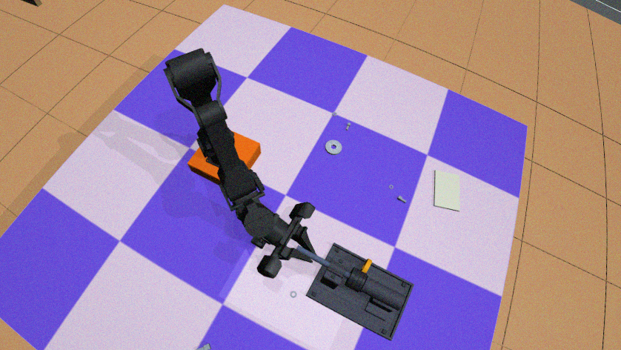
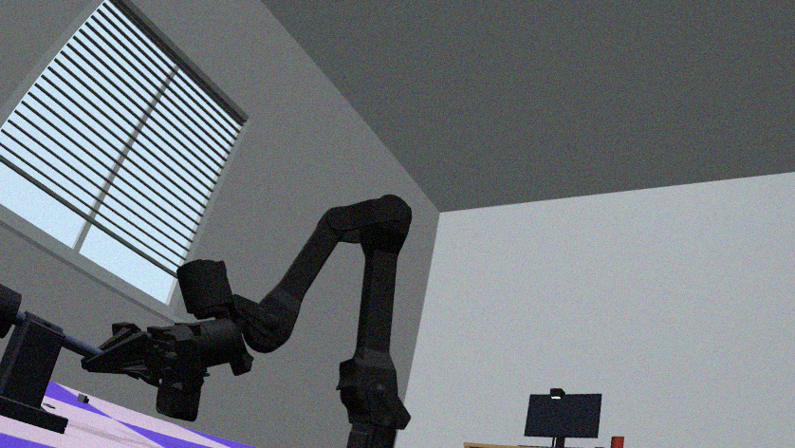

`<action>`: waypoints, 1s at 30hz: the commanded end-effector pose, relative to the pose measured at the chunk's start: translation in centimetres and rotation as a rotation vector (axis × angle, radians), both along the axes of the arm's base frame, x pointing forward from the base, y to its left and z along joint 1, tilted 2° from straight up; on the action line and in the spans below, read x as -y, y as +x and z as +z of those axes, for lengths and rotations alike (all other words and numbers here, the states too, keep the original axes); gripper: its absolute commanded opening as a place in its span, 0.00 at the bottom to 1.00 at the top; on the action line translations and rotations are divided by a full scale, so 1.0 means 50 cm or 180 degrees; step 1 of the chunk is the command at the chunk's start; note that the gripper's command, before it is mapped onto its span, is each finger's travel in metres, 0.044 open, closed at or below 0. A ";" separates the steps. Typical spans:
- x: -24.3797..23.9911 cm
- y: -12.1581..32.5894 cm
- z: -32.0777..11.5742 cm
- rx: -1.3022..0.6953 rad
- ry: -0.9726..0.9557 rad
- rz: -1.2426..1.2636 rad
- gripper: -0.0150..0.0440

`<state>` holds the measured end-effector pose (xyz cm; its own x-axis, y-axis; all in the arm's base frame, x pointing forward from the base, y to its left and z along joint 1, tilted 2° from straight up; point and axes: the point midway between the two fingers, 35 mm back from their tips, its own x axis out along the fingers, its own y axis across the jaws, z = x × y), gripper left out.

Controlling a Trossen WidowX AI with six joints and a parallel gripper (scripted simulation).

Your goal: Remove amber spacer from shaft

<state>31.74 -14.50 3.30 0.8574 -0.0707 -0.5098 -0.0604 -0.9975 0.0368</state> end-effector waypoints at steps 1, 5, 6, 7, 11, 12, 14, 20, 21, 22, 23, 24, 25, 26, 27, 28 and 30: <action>-0.001 0.003 0.000 0.0003 0.0019 -0.0003 0.25; 0.000 0.005 0.000 0.0003 0.0019 -0.0003 0.25; 0.000 0.006 0.000 0.0003 0.0019 -0.0003 0.25; 0.000 0.007 0.000 0.0004 0.0019 -0.0003 0.25; 0.000 0.009 0.000 0.0004 0.0019 -0.0003 0.25; 0.000 0.010 0.000 0.0004 0.0019 -0.0003 0.25; 0.000 0.011 0.000 0.0004 0.0019 -0.0003 0.25; 0.000 0.015 0.000 0.0005 0.0019 -0.0003 0.25; 0.000 0.015 0.000 0.0005 0.0019 -0.0003 0.25; 0.000 0.016 0.000 0.0005 0.0019 -0.0003 0.25; 0.000 0.016 0.000 0.0005 0.0019 -0.0003 0.25; 0.000 0.017 0.000 0.0005 0.0019 -0.0003 0.25; 0.000 0.018 0.000 0.0005 0.0019 -0.0003 0.25; 0.000 0.018 0.000 0.0005 0.0019 -0.0003 0.25; 0.000 0.019 0.000 0.0005 0.0019 -0.0003 0.25; 0.000 0.020 0.000 0.0005 0.0019 -0.0003 0.25; 0.001 0.021 0.000 0.0005 0.0019 -0.0003 0.25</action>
<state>32.67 -14.56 3.31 0.8580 -0.0705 -0.5089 -0.0602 -0.9975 0.0367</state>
